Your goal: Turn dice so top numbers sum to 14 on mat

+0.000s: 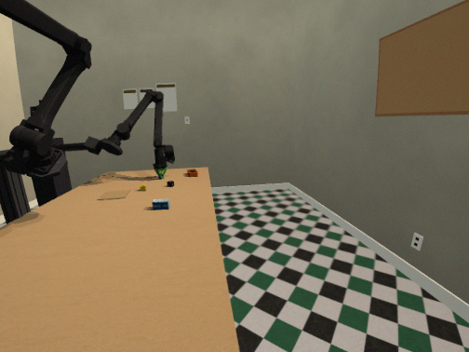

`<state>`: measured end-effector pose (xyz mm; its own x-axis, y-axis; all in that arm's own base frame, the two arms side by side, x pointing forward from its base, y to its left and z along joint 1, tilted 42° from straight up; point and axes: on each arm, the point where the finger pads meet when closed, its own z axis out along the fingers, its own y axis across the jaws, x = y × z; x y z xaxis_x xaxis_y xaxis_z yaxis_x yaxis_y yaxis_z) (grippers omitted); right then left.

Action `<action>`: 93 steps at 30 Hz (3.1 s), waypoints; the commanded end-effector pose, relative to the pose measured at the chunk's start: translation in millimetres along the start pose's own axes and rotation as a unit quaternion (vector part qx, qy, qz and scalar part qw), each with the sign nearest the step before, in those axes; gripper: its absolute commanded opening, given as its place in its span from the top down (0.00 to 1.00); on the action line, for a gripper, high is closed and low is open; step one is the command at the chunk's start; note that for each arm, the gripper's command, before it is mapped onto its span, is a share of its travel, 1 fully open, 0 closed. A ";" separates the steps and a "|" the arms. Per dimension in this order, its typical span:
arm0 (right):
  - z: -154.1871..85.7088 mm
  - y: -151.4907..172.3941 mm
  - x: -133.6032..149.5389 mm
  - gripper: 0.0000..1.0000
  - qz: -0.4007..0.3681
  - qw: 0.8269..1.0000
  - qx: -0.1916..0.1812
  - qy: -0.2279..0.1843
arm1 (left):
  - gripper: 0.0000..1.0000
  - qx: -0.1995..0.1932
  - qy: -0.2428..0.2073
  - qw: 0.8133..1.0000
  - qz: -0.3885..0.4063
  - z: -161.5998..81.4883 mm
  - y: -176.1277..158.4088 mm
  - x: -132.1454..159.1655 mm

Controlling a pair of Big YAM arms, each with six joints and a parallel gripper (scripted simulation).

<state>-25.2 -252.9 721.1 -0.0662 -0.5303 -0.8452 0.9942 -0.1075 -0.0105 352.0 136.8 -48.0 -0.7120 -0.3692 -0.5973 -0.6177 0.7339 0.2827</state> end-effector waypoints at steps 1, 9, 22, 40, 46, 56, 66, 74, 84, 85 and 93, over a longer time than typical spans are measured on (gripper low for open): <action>-9.1 -2.9 -21.9 0.00 0.004 1.000 0.003 -0.026 | 0.74 0.002 -0.009 1.000 -0.002 0.8 0.0 -6.6; -9.1 -2.9 -21.9 0.00 0.004 1.000 0.003 -0.026 | 0.74 0.002 -0.009 1.000 -0.002 0.8 0.0 -6.6; -9.1 -2.9 -21.9 0.00 0.004 1.000 0.003 -0.026 | 0.74 0.002 -0.009 1.000 -0.002 0.8 0.0 -6.6; -9.1 -2.9 -21.9 0.00 0.004 1.000 0.003 -0.026 | 0.74 0.009 -0.013 1.000 -0.006 -77.9 -7.0 -12.1; -9.1 -2.9 -21.9 0.00 0.004 1.000 0.003 -0.026 | 0.74 0.009 -0.013 1.000 -0.007 -103.7 -6.9 -12.1; -9.1 -2.9 -21.9 0.00 0.004 1.000 0.003 -0.026 | 0.74 0.000 -0.002 1.000 -0.004 -100.6 -2.4 -5.3; -9.1 -2.9 -21.9 0.00 0.004 1.000 0.003 -0.026 | 0.74 0.020 0.011 1.000 0.011 -103.5 -39.3 15.3; -9.1 -2.9 -21.9 0.00 0.004 1.000 0.003 -0.026 | 0.74 0.040 0.045 0.997 0.048 -113.1 -119.4 110.1; -9.1 -2.9 -21.9 0.00 0.004 1.000 0.003 -0.026 | 0.74 0.018 0.031 0.994 0.106 -117.2 -149.8 281.8; -9.1 -2.9 -21.9 0.00 0.004 1.000 0.003 -0.026 | 0.74 0.015 0.025 0.993 0.110 -115.6 -147.0 294.9; -9.1 -2.9 -21.9 0.00 0.004 1.000 0.003 -0.026 | 0.74 0.008 -0.004 0.993 0.121 -106.7 -132.6 335.8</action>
<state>-25.2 -252.9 721.1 -0.0662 -0.5303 -0.8452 0.9942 -0.1075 -0.0105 154.2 -129.5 -204.2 -0.8873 -0.0784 -0.4545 -0.3125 0.8270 0.4674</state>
